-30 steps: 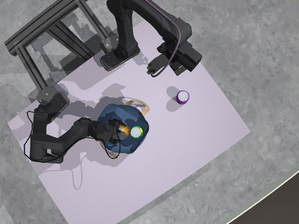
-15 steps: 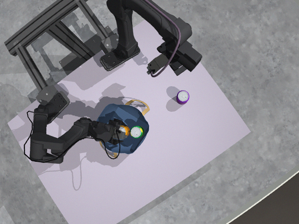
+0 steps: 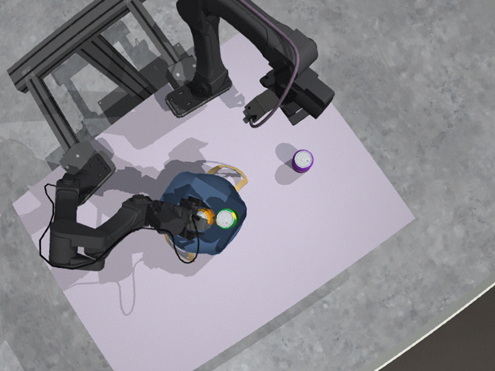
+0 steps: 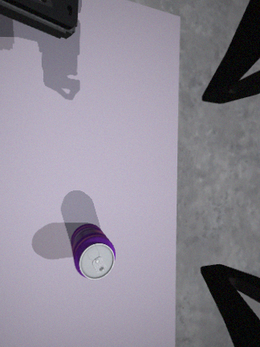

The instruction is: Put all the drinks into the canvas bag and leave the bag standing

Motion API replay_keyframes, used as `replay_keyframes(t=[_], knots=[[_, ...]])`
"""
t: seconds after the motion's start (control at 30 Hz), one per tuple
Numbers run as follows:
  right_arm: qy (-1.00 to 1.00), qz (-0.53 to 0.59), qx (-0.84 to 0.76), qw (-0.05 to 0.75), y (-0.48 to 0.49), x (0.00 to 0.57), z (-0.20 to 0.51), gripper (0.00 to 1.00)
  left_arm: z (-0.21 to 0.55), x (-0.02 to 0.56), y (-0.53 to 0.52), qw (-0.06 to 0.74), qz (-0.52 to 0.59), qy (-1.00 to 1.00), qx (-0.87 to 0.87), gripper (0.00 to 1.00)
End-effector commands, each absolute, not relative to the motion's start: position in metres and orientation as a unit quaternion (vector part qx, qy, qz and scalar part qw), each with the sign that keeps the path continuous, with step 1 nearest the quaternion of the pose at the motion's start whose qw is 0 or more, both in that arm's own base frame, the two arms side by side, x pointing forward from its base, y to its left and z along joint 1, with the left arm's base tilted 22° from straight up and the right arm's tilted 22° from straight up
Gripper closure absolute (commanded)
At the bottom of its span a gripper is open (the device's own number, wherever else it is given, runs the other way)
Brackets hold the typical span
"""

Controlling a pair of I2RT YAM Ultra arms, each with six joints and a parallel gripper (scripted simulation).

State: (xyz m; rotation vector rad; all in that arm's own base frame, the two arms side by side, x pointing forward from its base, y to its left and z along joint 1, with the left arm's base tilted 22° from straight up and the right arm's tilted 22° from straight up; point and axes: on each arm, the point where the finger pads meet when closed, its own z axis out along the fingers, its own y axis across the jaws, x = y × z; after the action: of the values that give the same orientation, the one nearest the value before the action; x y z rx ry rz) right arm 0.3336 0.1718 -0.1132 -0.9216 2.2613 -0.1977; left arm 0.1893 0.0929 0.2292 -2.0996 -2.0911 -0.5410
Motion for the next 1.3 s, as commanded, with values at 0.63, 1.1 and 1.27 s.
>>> replay_keyframes(t=[0.63, 1.1, 1.27], knots=[[0.865, -0.070, -0.351, 0.352, 0.205, 0.327, -0.042, 0.14, 0.235, 0.189, 0.089, 0.056, -0.180, -0.688, -0.700, 0.00], [0.865, -0.069, -0.350, 0.354, 0.218, 0.320, -0.006, 0.14, 0.235, 0.189, 0.089, 0.056, -0.180, -0.688, -0.700, 0.00], [0.864, -0.069, -0.349, 0.355, 0.223, 0.318, 0.010, 0.14, 0.235, 0.189, 0.089, 0.056, -0.180, -0.688, -0.700, 0.00]])
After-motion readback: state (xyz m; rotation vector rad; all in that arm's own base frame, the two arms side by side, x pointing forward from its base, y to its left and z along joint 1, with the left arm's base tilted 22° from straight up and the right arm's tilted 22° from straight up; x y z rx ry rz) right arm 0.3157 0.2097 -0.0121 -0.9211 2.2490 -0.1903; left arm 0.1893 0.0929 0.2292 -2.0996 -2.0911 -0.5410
